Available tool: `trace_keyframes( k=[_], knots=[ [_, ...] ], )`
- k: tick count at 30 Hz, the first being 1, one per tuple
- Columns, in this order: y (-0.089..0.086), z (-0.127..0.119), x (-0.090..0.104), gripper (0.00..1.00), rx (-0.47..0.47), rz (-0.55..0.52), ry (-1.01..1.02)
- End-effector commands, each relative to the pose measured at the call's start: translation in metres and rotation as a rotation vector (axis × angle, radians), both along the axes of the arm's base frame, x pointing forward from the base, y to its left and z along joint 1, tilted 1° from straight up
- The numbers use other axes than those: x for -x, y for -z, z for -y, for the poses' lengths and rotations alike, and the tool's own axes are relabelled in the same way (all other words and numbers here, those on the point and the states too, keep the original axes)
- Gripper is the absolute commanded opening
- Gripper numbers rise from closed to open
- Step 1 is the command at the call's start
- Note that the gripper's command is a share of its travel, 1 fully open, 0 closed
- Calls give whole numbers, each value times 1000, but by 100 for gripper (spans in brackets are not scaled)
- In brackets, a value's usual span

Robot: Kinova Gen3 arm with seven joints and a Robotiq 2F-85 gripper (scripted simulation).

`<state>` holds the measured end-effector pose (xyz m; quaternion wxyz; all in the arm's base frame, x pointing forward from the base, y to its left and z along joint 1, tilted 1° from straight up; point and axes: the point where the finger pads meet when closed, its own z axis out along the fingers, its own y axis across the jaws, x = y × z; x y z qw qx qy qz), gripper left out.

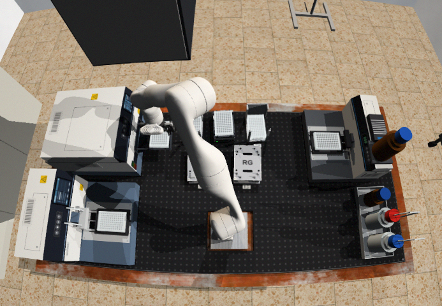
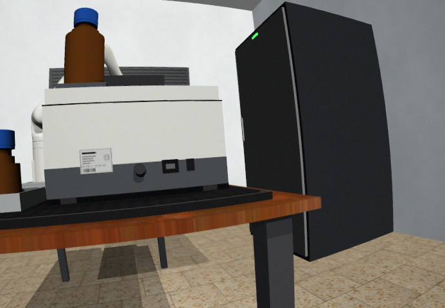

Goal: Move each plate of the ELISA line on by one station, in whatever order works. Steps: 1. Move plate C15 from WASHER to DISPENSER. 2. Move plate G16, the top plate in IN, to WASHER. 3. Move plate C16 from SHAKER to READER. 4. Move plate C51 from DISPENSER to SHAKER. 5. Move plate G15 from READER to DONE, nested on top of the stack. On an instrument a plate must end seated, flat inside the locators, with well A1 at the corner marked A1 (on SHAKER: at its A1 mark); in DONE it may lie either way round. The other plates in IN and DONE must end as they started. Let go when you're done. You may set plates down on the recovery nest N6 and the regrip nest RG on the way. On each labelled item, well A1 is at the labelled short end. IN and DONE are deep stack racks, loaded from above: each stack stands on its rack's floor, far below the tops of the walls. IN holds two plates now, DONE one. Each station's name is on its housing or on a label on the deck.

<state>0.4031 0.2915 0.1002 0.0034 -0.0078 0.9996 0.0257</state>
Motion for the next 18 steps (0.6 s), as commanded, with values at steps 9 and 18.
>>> trace_keyframes(
  k=[9, 18],
  knots=[
    [-1, 0, 0, 94, -1, 2, 0],
    [-3, 0, 0, 94, -1, 1, 0]
  ],
)
